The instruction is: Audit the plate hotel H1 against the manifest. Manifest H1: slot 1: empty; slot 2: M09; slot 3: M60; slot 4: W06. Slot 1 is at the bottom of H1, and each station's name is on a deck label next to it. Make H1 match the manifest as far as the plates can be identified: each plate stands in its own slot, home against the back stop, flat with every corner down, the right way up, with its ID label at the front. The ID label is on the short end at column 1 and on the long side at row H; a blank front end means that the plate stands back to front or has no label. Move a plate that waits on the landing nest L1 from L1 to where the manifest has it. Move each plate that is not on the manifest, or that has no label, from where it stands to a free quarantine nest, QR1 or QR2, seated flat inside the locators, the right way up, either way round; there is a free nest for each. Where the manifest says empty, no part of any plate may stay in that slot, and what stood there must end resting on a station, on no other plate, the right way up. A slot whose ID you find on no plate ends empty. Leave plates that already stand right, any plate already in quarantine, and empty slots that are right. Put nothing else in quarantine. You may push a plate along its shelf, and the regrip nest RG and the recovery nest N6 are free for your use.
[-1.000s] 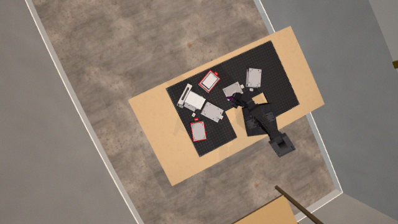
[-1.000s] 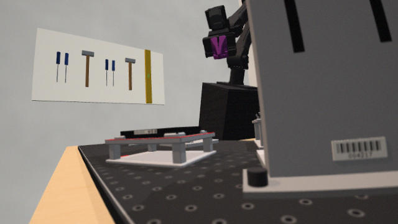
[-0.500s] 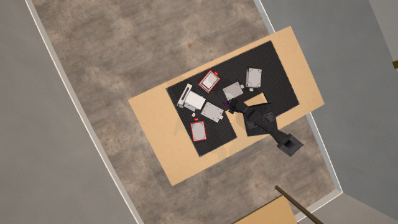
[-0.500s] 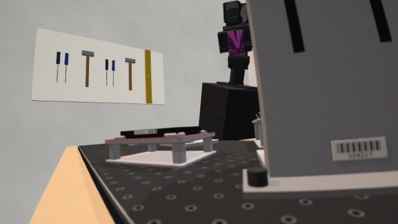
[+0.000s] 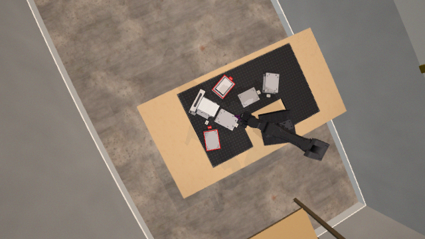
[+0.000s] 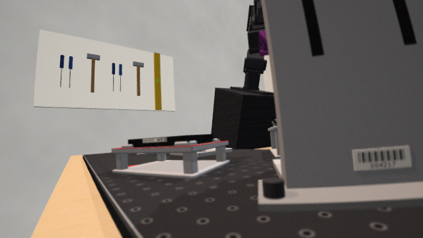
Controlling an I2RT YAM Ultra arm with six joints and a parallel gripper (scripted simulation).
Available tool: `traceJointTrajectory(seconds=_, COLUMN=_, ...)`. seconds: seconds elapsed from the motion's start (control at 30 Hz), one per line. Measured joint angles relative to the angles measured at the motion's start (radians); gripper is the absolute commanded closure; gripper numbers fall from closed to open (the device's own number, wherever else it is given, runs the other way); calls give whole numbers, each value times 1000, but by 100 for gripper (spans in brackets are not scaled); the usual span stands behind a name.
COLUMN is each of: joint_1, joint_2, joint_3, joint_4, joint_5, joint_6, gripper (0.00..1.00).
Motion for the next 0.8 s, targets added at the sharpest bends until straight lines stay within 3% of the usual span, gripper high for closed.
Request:
traceJointTrajectory(seconds=0.33, joint_1=175, joint_2=16, joint_3=29, joint_4=-24, joint_5=161, joint_6=82, gripper=100)
traceJointTrajectory(seconds=0.37, joint_1=197, joint_2=19, joint_3=33, joint_4=-25, joint_5=179, joint_6=92, gripper=0)
traceJointTrajectory(seconds=0.57, joint_1=228, joint_2=-26, joint_3=80, joint_4=-101, joint_5=232, joint_6=121, gripper=0)
traceJointTrajectory(seconds=0.8, joint_1=227, joint_2=-69, joint_3=129, joint_4=-184, joint_5=249, joint_6=128, gripper=0)
